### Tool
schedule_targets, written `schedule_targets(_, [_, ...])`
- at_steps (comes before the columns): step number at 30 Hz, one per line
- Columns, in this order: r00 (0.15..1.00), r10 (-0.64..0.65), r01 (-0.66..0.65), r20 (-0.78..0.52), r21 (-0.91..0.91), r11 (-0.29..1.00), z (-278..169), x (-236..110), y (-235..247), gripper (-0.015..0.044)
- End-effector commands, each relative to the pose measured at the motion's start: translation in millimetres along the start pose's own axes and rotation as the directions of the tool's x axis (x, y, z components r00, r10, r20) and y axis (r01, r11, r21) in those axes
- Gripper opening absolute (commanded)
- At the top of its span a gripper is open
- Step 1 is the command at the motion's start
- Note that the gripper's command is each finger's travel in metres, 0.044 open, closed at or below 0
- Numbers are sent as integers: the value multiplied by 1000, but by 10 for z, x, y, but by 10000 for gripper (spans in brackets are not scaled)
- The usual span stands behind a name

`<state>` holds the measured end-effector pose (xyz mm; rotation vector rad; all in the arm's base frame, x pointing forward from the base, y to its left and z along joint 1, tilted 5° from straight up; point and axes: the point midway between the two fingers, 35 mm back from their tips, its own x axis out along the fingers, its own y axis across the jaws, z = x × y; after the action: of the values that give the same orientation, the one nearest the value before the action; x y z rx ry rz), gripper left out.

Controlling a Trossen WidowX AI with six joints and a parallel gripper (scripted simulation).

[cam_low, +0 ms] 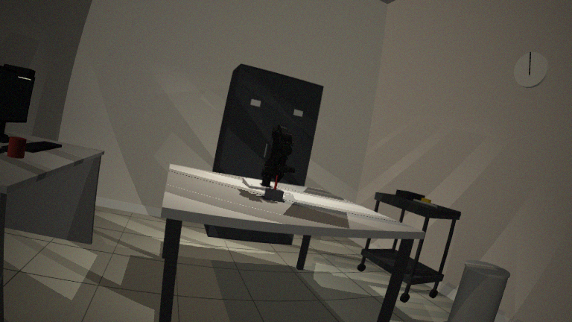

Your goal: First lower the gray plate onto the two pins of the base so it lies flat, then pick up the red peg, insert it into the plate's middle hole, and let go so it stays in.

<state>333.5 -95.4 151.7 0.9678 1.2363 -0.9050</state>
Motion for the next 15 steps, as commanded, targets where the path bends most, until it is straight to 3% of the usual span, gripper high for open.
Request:
schedule_targets(1, [1000,-1,1,-8,-1,1000,-16,56,-1,0])
schedule_targets(15, [1000,-2,2,-1,0,1000,-4,27,-4,0])
